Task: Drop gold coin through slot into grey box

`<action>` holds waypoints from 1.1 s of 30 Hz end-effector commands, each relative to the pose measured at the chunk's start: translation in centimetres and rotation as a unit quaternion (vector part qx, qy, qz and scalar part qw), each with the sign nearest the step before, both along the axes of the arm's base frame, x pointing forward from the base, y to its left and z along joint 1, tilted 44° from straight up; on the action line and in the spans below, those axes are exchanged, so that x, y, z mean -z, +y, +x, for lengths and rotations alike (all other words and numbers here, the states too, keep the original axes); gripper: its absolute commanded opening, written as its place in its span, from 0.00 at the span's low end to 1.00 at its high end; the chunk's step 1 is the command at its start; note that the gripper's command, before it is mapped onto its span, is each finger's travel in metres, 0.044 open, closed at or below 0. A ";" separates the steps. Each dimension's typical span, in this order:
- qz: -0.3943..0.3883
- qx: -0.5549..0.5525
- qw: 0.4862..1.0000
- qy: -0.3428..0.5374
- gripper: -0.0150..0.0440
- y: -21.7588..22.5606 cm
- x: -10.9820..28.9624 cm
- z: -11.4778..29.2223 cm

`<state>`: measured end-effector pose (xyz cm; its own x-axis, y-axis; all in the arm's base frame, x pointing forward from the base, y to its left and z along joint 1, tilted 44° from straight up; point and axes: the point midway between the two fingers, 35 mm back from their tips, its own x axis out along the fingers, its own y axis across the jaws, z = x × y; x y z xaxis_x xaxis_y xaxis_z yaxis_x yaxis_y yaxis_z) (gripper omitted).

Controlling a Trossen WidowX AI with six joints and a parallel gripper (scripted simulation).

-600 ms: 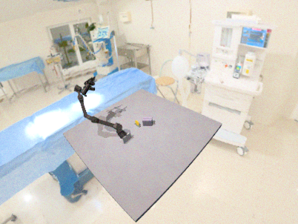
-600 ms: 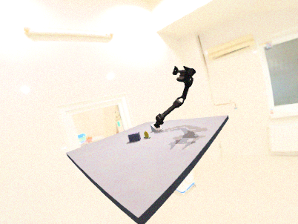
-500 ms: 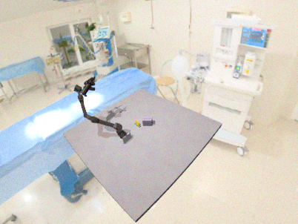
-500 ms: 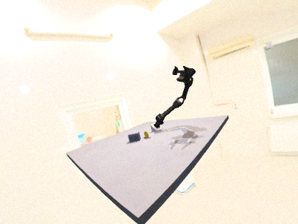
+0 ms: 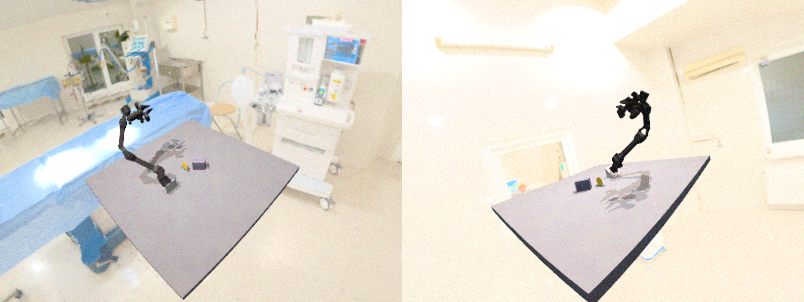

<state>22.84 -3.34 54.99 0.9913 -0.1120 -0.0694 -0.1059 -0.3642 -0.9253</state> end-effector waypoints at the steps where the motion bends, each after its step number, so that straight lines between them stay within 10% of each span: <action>1: 0.202 0.016 0.975 0.092 0.53 -0.8 6.1 4.3; 15: 0.574 0.168 0.760 0.253 0.53 -2.1 19.6 9.2; 33: 0.781 0.523 0.186 0.286 0.53 -1.7 35.4 7.5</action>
<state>32.16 -5.45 25.85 0.4780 0.2261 -0.8487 -0.1147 0.9741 0.1948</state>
